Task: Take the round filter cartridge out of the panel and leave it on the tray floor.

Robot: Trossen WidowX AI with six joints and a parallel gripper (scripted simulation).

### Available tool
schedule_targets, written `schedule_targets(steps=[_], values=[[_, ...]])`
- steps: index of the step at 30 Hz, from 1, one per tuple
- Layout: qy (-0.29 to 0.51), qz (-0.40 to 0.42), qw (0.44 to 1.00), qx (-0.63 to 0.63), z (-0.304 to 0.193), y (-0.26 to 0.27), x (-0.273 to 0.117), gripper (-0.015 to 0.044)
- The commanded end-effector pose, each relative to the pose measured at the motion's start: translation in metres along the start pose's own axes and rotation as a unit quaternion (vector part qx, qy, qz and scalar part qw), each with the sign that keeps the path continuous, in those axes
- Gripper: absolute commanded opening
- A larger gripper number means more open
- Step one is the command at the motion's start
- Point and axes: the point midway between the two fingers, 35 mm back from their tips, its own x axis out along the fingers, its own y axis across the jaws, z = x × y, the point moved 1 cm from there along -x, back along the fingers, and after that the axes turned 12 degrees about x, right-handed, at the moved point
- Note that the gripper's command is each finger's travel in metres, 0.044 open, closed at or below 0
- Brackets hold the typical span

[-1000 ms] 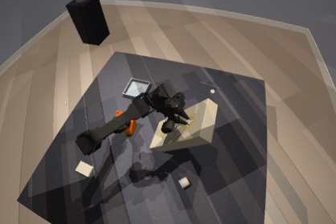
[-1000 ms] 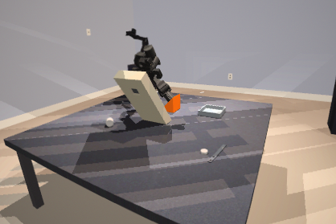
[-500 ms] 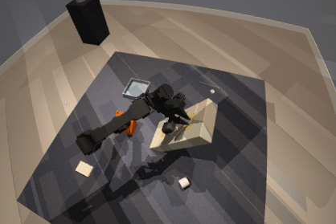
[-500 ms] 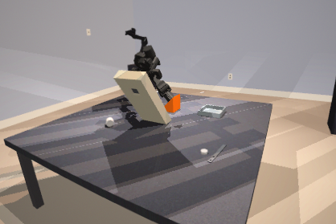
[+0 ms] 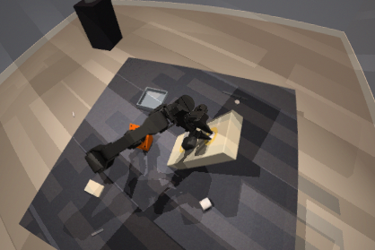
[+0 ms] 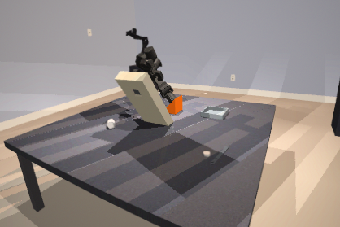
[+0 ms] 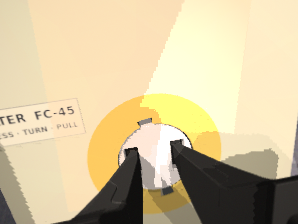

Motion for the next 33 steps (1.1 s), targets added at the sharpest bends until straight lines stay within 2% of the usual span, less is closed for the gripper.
schedule_targets(steps=[1,25,33], values=[[0.002,0.001,1.000,-0.002,-0.0011,0.0010,0.0043,0.0107],[0.001,0.001,1.000,-0.002,-0.0011,0.0008,0.0113,0.0107],[-0.002,-0.001,1.000,-0.003,0.0002,0.0001,0.0060,0.0053]])
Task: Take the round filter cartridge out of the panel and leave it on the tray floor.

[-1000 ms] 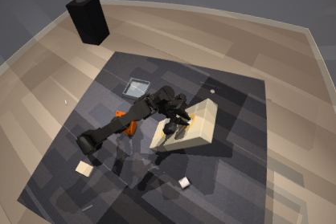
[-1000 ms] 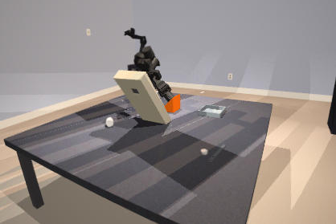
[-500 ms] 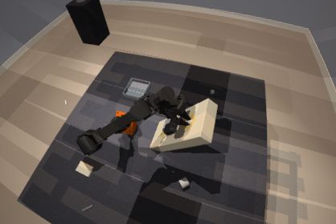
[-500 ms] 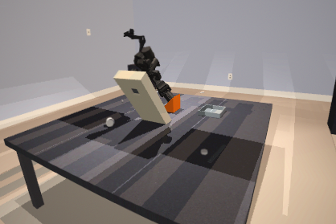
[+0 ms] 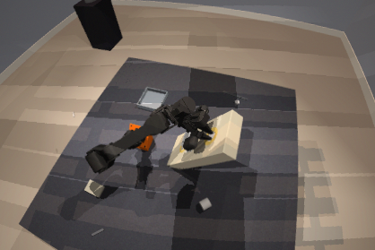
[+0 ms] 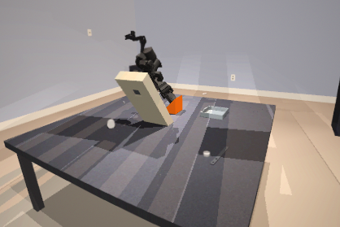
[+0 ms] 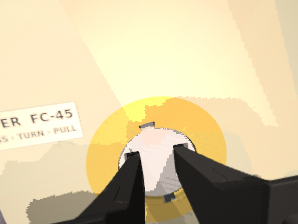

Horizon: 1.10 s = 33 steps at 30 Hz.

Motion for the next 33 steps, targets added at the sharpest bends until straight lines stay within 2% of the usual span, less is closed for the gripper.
schedule_targets(steps=[1,3,7,18,33], values=[[0.001,0.000,1.000,0.001,-0.0001,-0.0005,0.0005,0.0047],[0.001,0.000,1.000,0.001,-0.0001,-0.0005,0.0005,0.0000],[0.002,0.000,1.000,-0.019,-0.0006,-0.0002,0.0026,0.0000],[0.004,0.002,0.980,-0.200,-0.0013,0.0003,0.0071,0.0000],[0.003,0.003,0.895,-0.446,-0.0013,0.0003,0.0077,0.0000]])
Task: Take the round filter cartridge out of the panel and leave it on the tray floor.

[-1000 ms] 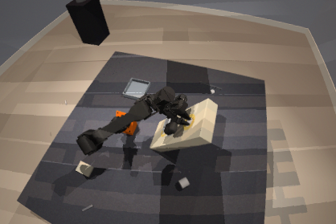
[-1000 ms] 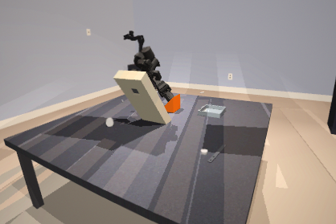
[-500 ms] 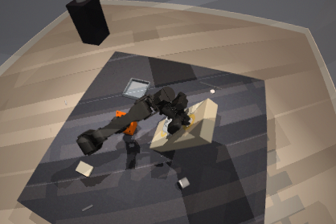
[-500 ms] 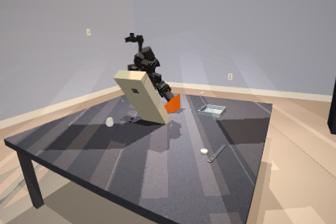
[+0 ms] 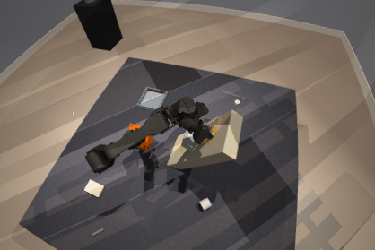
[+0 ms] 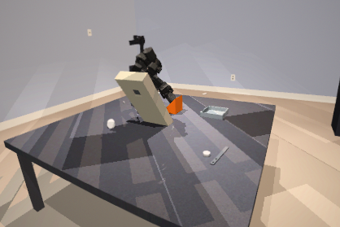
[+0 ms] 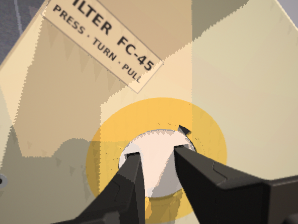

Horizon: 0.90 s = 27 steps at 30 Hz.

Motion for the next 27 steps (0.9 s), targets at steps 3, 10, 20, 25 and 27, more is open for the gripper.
schedule_targets(steps=[3,10,20,25,27], values=[[0.005,0.003,0.996,-0.094,-0.0016,-0.0001,0.0066,0.0000],[0.005,0.004,0.977,-0.215,-0.0015,-0.0001,0.0063,0.0000],[0.004,0.004,0.924,-0.381,-0.0015,-0.0001,0.0057,0.0000],[0.003,0.005,0.888,-0.460,-0.0015,-0.0001,0.0054,0.0000],[0.003,0.005,0.882,-0.471,-0.0015,-0.0001,0.0054,0.0000]])
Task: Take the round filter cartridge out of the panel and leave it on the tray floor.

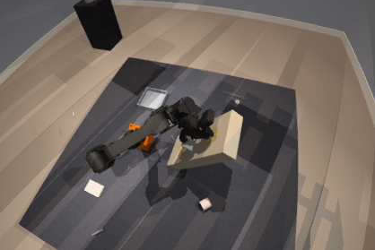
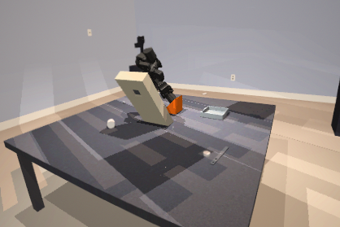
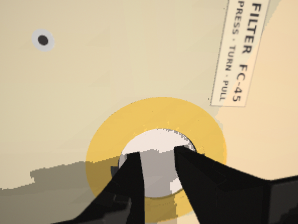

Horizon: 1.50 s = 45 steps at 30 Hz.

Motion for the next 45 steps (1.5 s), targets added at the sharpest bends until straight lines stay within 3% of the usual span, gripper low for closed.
schedule_targets(steps=[1,21,31,45], values=[[0.001,0.004,1.000,-0.022,-0.001,0.000,0.006,0.0000],[-0.001,0.006,1.000,0.007,0.000,0.000,-0.071,0.0000],[0.000,0.005,1.000,0.007,0.000,0.002,-0.072,0.0000],[0.000,0.006,1.000,0.007,0.000,0.045,-0.066,0.0000]])
